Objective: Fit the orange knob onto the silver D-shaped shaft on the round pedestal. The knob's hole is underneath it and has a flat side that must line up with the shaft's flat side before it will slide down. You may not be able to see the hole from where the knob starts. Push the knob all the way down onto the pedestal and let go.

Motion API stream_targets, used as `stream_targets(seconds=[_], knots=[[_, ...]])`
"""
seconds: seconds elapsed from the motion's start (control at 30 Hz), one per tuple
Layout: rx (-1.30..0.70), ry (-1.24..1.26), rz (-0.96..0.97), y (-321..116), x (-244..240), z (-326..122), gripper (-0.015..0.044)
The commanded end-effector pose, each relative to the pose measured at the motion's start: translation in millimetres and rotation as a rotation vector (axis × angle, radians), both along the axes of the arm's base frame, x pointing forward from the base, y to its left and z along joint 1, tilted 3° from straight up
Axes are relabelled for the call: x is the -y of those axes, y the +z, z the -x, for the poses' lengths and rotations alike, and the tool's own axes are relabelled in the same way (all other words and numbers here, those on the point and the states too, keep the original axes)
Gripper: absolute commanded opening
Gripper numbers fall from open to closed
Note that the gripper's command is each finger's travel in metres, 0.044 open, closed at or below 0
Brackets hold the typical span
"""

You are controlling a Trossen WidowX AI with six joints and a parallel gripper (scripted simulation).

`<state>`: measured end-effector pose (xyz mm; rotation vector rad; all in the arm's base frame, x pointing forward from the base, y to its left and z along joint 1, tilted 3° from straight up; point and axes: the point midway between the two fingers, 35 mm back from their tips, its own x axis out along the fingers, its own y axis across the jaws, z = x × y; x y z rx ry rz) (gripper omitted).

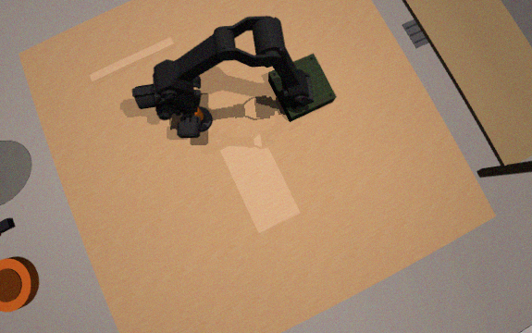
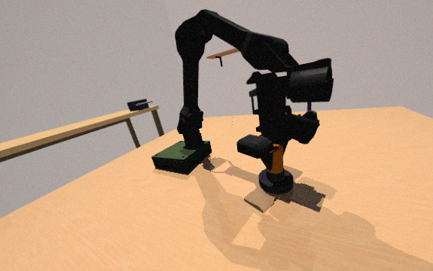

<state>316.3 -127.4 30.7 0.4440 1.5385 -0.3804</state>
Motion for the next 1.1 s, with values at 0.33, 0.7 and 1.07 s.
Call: stream_targets(seconds=[0.33, 0.7, 1.07], knots=[[0.000, 0.000, 0.000, 0, 0, 0, 0.0440], [0.001, 0.002, 0.000, 71, 4, -3, 0.0440], [0.000, 0.000, 0.000, 95, 5, -2, 0.0440]])
